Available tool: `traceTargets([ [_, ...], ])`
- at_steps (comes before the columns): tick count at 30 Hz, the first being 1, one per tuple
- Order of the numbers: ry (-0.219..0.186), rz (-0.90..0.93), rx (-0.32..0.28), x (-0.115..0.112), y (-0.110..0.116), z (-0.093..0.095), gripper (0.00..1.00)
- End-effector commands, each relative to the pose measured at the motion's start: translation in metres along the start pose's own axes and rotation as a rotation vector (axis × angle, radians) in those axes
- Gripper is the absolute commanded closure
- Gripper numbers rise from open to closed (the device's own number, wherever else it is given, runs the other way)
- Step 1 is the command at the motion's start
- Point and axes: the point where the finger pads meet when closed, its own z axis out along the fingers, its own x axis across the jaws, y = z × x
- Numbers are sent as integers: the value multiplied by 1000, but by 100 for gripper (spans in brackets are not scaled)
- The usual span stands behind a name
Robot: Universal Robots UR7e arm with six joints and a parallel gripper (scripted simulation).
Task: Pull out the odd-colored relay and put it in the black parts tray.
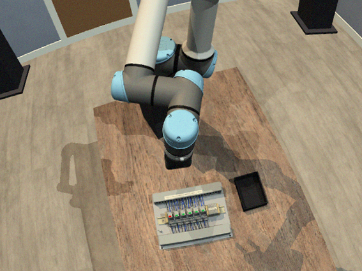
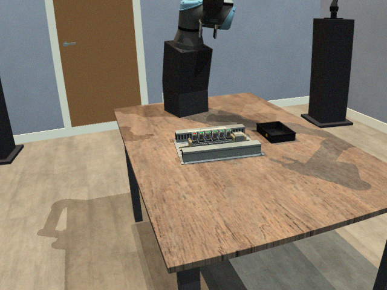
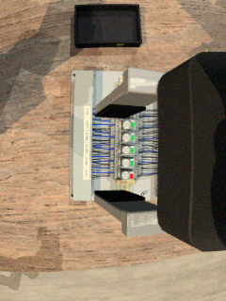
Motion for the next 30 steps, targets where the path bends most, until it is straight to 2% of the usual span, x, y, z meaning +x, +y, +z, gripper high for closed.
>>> traceTargets([
  [1,0,2,-2,0,0,0,2],
  [30,0,-8,-4,0,2,2,2],
])
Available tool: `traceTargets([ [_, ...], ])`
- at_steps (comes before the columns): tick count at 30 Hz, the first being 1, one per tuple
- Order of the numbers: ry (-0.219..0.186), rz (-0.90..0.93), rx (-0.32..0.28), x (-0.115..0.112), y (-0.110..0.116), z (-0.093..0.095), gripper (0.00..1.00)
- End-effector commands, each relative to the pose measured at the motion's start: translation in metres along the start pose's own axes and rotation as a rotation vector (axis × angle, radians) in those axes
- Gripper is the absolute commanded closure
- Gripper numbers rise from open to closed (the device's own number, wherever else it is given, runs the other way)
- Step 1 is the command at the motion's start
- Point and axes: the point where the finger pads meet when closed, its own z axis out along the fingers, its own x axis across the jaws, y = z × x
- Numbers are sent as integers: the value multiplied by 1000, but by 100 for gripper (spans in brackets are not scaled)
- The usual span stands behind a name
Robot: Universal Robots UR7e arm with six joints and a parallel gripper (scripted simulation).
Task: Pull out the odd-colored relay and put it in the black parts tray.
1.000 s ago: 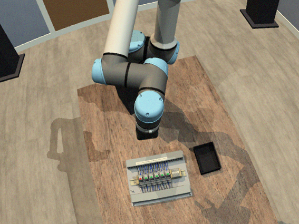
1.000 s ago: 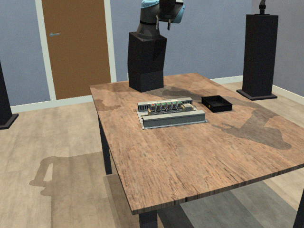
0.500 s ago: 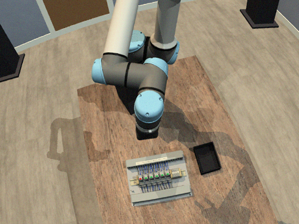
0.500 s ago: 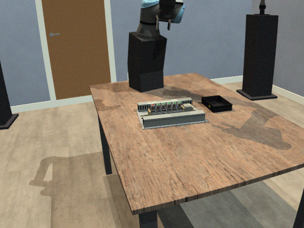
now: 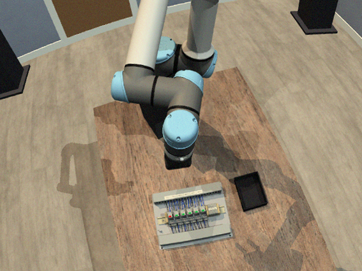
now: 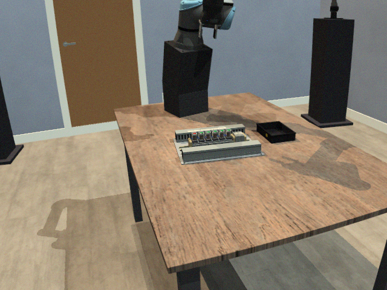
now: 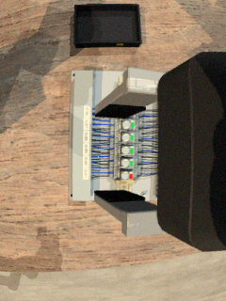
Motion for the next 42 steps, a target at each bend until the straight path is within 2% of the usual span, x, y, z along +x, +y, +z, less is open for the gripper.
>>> traceTargets([
  [1,0,-6,-2,0,1,1,2],
  [20,1,-69,-12,0,11,12,2],
  [42,4,-252,-43,2,36,46,2],
])
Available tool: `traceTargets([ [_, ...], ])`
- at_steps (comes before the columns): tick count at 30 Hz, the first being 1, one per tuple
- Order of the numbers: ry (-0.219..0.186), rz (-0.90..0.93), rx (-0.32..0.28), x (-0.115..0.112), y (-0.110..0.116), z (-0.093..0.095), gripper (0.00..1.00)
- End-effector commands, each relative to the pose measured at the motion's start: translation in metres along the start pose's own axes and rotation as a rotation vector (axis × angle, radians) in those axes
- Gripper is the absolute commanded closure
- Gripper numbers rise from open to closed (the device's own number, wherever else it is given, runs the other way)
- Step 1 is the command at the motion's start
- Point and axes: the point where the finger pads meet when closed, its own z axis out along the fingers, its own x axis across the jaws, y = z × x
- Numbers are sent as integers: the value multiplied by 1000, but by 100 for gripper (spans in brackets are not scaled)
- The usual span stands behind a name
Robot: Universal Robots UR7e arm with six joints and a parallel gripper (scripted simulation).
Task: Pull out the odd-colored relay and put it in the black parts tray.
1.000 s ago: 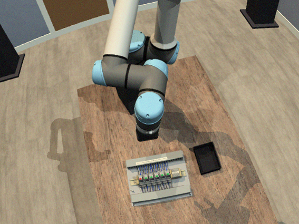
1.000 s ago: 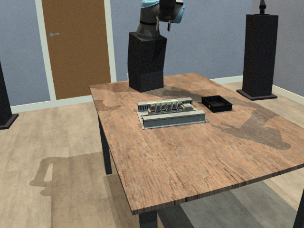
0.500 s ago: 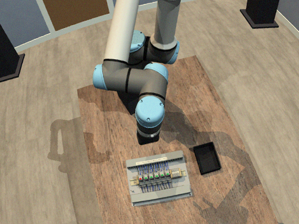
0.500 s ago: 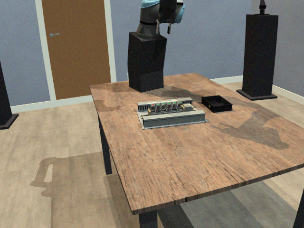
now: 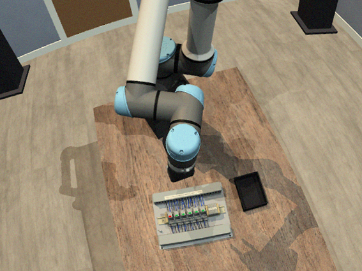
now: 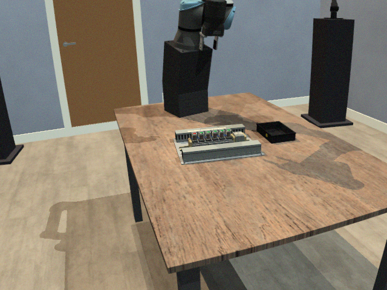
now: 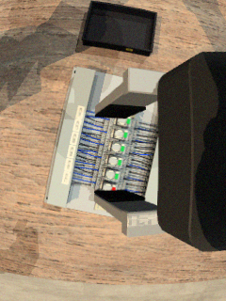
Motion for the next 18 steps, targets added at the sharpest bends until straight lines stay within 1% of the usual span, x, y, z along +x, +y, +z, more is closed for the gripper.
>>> traceTargets([
  [1,0,-65,-13,-1,9,12,2],
  [9,-1,-171,-30,-2,22,32,2],
  [11,-1,-171,-30,-2,22,32,2],
  [18,-4,-275,-47,-1,33,52,2],
])
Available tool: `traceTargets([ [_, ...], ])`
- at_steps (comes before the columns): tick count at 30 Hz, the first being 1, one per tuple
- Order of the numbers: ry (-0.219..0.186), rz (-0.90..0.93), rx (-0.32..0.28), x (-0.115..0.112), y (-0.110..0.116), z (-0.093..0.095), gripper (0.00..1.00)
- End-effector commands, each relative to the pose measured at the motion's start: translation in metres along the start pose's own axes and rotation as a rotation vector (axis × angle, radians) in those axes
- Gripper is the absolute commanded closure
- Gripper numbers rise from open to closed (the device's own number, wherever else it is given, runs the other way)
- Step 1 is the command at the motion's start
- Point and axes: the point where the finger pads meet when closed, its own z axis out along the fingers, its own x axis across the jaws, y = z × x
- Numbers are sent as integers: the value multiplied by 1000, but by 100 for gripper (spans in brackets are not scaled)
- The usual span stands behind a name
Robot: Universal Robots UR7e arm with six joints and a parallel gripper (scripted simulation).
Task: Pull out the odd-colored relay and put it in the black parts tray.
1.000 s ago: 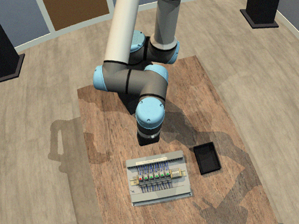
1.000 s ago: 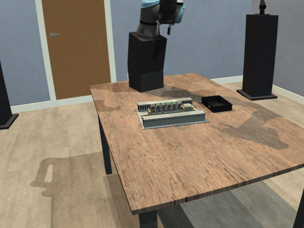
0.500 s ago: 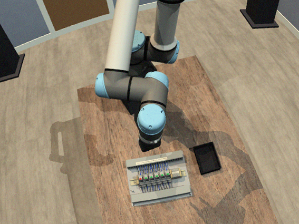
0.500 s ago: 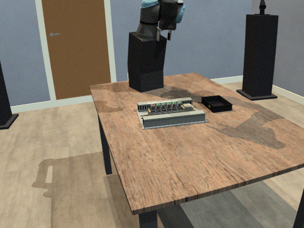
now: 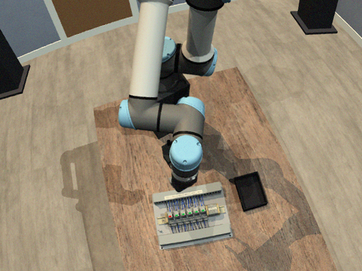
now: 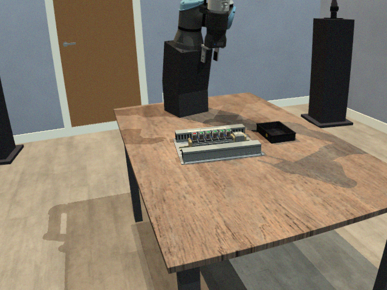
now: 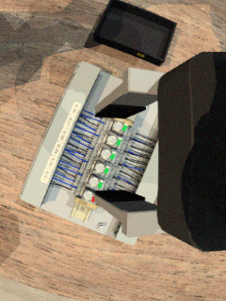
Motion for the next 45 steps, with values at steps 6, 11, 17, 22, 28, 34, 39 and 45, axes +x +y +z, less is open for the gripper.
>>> traceTargets([
  [6,-6,-169,-31,-3,18,33,2],
  [11,-9,-219,-39,-3,22,42,2],
  [17,-14,-320,-54,-2,31,62,2],
  [22,-19,-405,-68,-1,38,78,2],
  [28,-25,-473,-78,1,43,91,2],
  [34,-33,-574,-93,4,50,109,2],
  [39,-41,-654,-105,7,55,124,2],
  [45,-47,-717,-114,10,59,134,2],
])
